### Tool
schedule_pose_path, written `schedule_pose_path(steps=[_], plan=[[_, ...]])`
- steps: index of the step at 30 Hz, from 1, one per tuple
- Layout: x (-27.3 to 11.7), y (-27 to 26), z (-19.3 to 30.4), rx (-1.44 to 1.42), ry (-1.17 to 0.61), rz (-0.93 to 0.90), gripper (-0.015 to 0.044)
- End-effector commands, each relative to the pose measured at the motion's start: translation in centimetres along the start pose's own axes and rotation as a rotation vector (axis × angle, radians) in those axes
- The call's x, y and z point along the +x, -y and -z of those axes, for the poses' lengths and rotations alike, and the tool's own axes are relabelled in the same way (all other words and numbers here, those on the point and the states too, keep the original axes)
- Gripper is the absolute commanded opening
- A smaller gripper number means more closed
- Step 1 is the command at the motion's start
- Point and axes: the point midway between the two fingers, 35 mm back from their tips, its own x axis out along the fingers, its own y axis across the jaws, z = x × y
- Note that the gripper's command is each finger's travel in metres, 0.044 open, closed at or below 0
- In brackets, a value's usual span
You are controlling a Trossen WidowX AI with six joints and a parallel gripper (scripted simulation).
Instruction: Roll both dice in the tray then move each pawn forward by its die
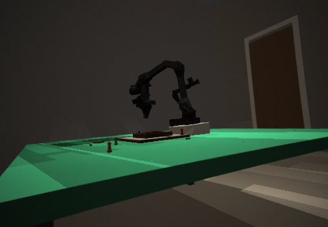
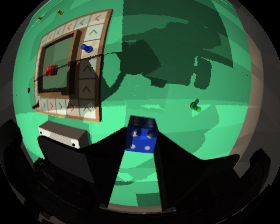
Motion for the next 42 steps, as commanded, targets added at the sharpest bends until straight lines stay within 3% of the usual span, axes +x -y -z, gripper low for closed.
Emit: schedule_pose_path(steps=[1, 22, 42], plan=[[0.4, -1.3, -1.7, 0.002, -0.002, -0.001, 0.0000], [2.0, -9.5, -8.4, -0.019, 0.009, -0.002, 0.0000], [3.0, -19.2, -11.6, -0.012, 0.011, -0.018, 0.0000]])
